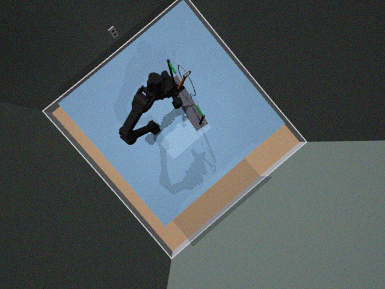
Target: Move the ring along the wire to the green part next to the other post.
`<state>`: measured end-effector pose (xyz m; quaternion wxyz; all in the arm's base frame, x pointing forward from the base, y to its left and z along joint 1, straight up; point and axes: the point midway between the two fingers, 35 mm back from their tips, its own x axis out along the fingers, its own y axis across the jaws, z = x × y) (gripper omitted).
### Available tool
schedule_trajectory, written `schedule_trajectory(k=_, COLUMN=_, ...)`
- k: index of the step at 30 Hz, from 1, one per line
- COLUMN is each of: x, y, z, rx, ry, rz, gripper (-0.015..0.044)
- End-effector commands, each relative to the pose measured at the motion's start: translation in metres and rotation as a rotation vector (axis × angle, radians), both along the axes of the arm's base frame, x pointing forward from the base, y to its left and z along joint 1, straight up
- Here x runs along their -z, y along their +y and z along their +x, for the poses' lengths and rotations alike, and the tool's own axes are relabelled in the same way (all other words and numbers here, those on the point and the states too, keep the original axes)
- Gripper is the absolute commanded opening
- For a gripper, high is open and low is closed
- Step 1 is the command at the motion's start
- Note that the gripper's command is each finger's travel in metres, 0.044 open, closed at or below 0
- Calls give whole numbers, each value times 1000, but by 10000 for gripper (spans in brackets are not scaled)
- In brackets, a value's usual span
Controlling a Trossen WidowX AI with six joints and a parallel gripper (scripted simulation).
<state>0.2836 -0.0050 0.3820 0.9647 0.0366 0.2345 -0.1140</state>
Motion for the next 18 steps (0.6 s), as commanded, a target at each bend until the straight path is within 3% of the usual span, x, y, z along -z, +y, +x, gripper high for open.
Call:
schedule_trajectory(k=1, x=1, y=-2, z=1, rx=1, ry=10, rz=-64, gripper=-150)
schedule_trajectory(k=18, x=0, y=-9, z=0, rx=4, ry=34, rz=-275, gripper=-150)
